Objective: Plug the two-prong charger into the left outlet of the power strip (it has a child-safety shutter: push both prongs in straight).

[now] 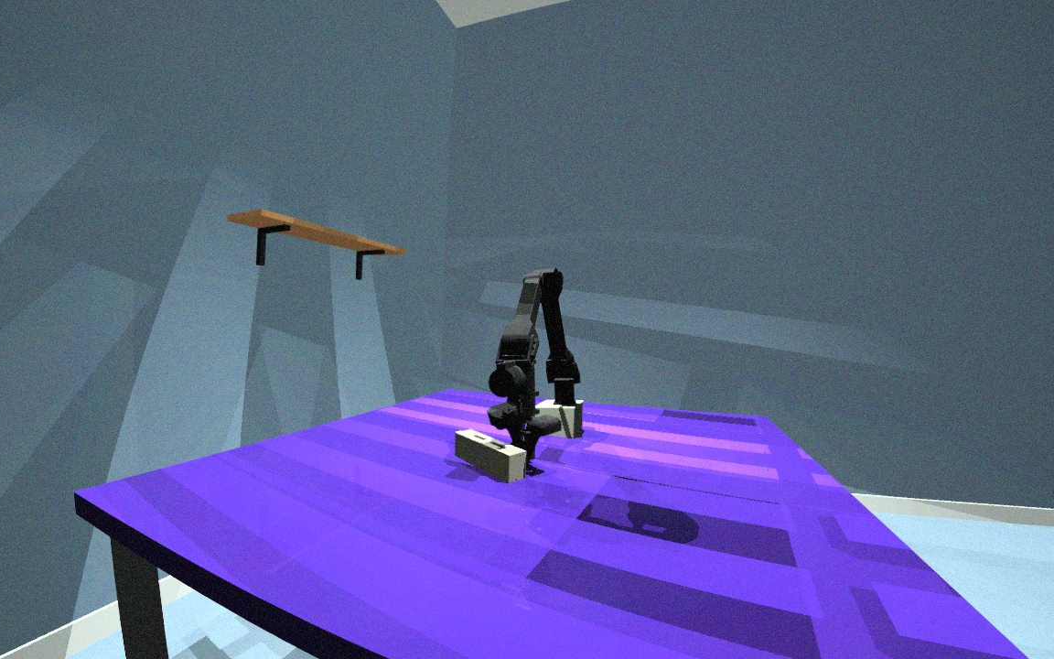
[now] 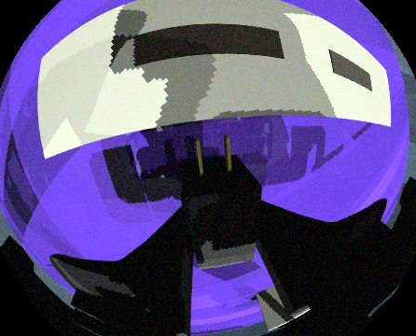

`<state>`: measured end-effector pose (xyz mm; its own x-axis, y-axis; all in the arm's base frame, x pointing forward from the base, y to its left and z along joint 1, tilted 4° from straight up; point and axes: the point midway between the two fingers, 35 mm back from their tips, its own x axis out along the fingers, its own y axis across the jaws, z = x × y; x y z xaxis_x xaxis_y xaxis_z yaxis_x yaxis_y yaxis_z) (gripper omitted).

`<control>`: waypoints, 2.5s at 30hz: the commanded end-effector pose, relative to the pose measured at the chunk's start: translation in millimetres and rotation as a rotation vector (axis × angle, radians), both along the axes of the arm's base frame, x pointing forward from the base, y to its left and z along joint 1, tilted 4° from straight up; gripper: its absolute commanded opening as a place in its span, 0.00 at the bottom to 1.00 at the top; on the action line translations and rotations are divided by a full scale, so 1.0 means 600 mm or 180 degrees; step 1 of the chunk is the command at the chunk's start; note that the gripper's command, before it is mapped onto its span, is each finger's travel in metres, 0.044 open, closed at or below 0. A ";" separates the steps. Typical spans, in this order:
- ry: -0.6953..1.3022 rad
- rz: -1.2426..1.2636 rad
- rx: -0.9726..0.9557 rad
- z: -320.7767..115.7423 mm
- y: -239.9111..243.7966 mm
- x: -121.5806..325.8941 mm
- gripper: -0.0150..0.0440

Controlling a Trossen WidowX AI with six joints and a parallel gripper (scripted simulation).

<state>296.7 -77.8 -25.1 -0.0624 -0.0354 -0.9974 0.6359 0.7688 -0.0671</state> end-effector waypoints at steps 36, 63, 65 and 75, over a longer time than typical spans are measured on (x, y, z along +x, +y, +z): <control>-0.0009 0.0000 0.0002 0.002 -0.004 0.008 0.25; -0.0010 0.0000 0.0002 0.002 -0.007 0.011 0.25; -0.0010 0.0000 0.0002 0.003 -0.007 0.012 0.25; -0.0010 0.0000 0.0001 0.003 -0.008 0.012 0.25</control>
<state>302.6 -82.3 -24.4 -0.0612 -0.0351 -0.9975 0.6400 0.7655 -0.0662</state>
